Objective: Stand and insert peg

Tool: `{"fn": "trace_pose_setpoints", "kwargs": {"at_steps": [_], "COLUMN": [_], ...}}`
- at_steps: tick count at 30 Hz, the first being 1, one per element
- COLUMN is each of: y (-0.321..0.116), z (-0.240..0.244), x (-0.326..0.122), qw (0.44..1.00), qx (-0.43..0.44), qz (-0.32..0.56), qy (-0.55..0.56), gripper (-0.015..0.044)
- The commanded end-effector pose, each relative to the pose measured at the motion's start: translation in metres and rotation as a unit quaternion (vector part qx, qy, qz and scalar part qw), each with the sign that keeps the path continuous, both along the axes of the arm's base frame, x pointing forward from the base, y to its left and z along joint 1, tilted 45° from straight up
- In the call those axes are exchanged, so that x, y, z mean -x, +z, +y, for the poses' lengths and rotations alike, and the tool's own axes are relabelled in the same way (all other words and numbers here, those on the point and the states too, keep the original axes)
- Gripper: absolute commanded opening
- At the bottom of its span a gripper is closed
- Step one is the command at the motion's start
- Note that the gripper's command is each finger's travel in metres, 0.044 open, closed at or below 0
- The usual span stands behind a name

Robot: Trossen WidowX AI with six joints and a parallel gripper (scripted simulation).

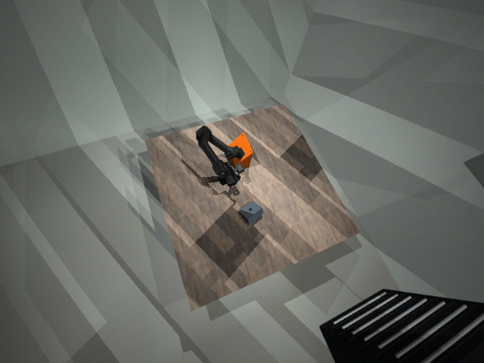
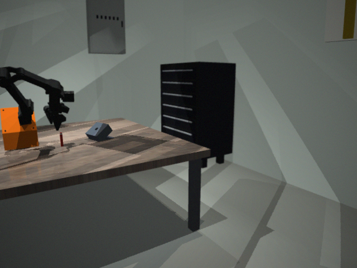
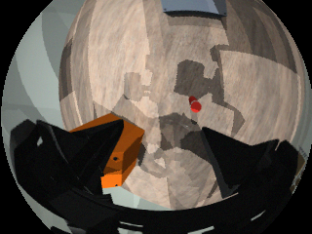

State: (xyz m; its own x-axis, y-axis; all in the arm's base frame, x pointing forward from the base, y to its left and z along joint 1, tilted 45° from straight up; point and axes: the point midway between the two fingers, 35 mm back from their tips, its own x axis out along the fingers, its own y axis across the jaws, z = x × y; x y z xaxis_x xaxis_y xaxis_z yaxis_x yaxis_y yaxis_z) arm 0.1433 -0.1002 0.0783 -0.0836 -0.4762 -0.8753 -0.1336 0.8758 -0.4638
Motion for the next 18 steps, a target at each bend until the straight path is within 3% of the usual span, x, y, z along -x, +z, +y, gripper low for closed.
{"fn": "trace_pose_setpoints", "kwargs": {"at_steps": [1,7,18], "y": [0.008,0.02,0.019], "z": [-0.004,-0.007,-0.008], "x": [-0.011,-0.026,-0.026], "qw": [0.998,0.99,0.99], "qx": [0.06,0.139,0.142], "qz": [-0.006,-0.022,-0.021], "qy": [-0.002,-0.002,0.0], "gripper": [0.044,0.044,0.044]}}
